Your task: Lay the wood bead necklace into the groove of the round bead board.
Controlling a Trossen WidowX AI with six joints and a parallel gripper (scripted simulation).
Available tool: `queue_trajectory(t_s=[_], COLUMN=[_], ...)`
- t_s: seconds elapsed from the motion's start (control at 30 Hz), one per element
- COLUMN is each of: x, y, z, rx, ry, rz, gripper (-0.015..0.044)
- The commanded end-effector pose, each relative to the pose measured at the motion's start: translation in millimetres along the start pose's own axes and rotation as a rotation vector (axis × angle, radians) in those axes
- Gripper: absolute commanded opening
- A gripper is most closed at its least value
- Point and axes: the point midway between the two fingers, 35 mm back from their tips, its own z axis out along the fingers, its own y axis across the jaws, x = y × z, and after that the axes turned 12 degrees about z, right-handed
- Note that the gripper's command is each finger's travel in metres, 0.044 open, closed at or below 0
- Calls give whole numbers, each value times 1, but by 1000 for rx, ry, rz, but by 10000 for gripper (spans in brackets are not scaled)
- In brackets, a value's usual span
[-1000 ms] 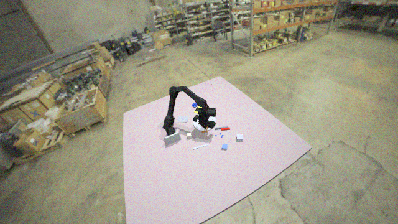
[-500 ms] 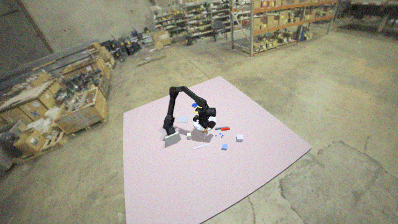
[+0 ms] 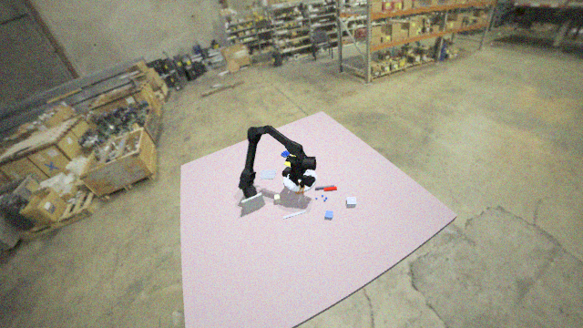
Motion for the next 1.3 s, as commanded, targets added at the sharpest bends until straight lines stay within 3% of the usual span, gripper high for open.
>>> queue_trajectory(t_s=[0.0, 0.27, 0.93, 1.17, 1.27], x=[0, 0, 0, 10, 11], y=[-1, -1, -1, -4, -4], z=[-12, -14, -14, -18, -18], rx=[4, 4, 4, 4, 4], ry=[1, 1, 1, 0, 0], rz=[-3, -3, -3, 490, 548], gripper=[236, 440, 440, 256, 200])
